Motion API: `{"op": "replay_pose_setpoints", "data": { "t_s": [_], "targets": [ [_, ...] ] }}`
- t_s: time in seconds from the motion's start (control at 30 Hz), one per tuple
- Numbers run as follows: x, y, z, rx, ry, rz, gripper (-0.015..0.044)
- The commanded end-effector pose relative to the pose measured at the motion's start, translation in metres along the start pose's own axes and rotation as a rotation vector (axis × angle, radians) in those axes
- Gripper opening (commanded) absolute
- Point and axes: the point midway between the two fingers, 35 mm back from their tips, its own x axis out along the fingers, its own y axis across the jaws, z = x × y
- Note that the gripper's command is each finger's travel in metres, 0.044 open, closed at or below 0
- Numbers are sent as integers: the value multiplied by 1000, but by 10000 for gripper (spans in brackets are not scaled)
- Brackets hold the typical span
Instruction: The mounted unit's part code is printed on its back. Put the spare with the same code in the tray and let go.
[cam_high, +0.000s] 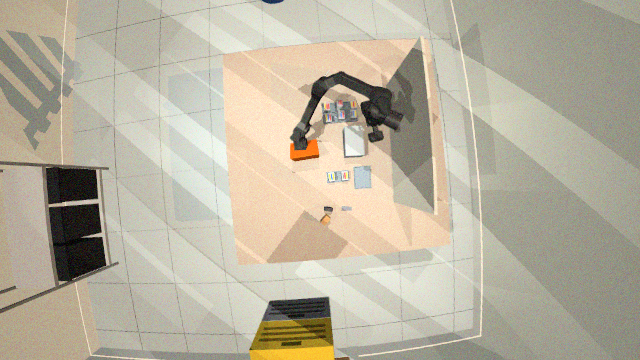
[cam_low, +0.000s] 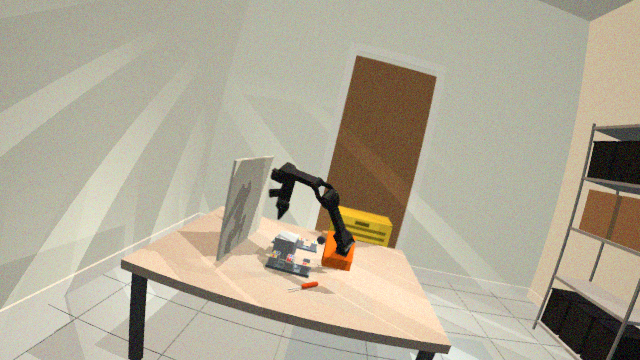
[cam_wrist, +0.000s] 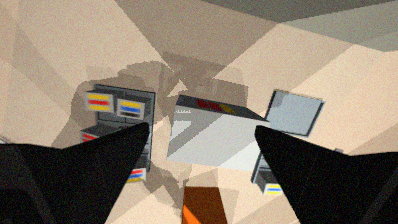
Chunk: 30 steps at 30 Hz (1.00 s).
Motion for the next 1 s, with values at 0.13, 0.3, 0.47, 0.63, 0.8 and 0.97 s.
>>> {"op": "replay_pose_setpoints", "data": {
  "t_s": [0.13, 0.3, 0.47, 0.63, 0.8, 0.97],
  "targets": [
    [6, 96, -45, -510, 3, 3, 440],
    [16, 145, -91, -857, 2, 22, 440],
    [30, 179, -143, -1204, -6, 46, 440],
    [37, 190, -170, -1372, -13, 59, 440],
    [37, 190, -170, -1372, -13, 59, 440],
    [50, 191, -166, -1377, -5, 73, 335]
  ]
}}
